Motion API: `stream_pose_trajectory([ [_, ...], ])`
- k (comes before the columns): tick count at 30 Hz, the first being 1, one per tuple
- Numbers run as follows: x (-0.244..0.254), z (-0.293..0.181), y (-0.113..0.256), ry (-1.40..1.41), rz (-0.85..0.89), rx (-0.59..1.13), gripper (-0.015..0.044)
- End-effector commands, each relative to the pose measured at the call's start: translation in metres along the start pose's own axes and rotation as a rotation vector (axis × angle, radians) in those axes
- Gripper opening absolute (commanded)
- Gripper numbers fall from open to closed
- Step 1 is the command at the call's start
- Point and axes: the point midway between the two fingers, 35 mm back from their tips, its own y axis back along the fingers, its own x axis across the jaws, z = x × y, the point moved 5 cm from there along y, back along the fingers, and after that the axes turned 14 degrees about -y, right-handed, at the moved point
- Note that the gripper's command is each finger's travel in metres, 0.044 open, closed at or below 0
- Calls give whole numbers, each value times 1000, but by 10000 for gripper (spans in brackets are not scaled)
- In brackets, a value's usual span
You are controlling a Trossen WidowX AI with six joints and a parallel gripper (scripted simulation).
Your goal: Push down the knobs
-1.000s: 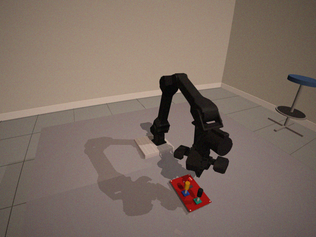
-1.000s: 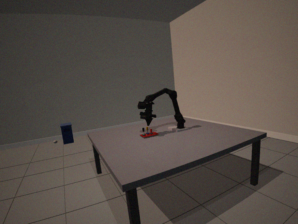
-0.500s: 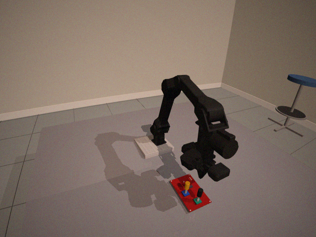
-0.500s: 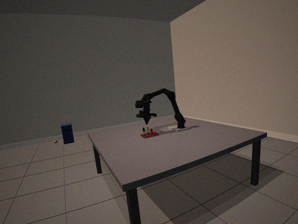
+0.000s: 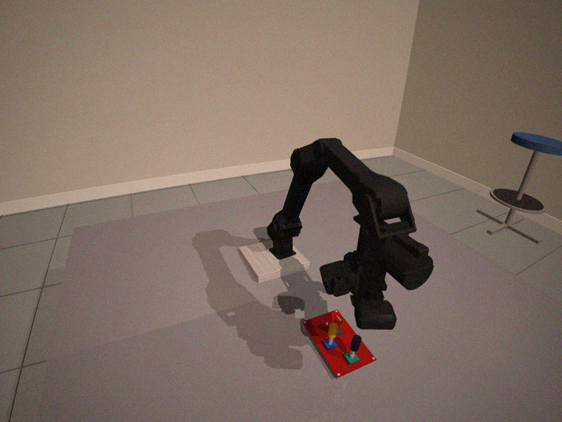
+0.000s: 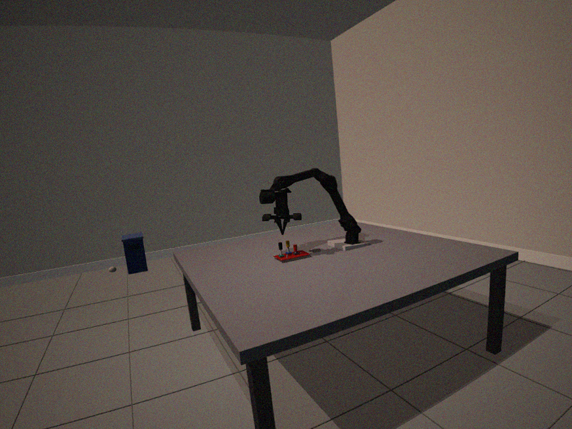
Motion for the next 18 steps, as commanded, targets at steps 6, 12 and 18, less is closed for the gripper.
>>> stream_pose_trajectory([
  [6,10,-3,2,-291,-18,-23,0],
  [12,15,-5,4,-499,-26,-37,0],
  [18,19,-6,6,-655,-30,-49,0],
])
